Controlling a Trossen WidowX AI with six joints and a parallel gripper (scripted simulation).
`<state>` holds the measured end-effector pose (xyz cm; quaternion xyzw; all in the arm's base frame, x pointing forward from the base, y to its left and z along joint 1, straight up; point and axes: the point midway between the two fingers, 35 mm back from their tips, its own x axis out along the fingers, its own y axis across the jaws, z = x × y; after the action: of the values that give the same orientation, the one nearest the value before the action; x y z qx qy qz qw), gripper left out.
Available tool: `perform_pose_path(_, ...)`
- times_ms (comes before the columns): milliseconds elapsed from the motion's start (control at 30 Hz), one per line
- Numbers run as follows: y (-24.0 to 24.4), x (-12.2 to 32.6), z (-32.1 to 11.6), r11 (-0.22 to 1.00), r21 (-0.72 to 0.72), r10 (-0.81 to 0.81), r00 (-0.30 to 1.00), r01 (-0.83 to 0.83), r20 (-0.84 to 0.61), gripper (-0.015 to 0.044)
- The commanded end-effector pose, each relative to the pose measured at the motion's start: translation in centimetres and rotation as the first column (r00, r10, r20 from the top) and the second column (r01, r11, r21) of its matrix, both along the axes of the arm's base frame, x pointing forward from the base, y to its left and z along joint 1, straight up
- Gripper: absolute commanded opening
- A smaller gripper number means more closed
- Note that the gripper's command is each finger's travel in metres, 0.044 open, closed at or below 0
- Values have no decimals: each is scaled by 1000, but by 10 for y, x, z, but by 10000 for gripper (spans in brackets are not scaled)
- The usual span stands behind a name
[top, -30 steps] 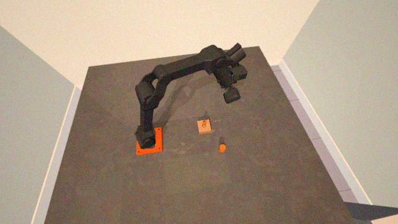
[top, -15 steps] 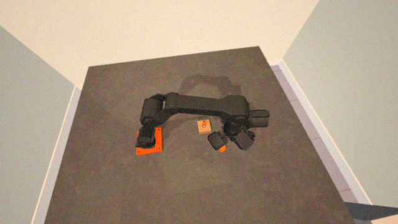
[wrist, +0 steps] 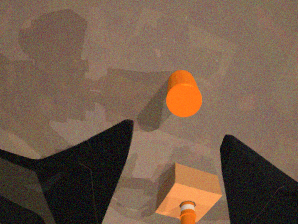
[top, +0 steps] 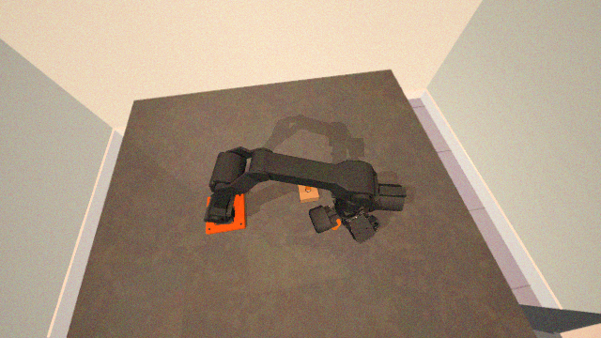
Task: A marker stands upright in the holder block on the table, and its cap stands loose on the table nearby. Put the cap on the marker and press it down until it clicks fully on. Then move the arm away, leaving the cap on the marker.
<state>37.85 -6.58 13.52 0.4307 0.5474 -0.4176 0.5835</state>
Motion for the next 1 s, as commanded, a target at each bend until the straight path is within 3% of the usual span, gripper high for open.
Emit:
perform_pose_path(0,0,-3,-25,1000,8,-8,1000,9,-18,246)
perform_pose_path(967,-1,-1,-67,1000,8,-8,1000,9,-18,246)
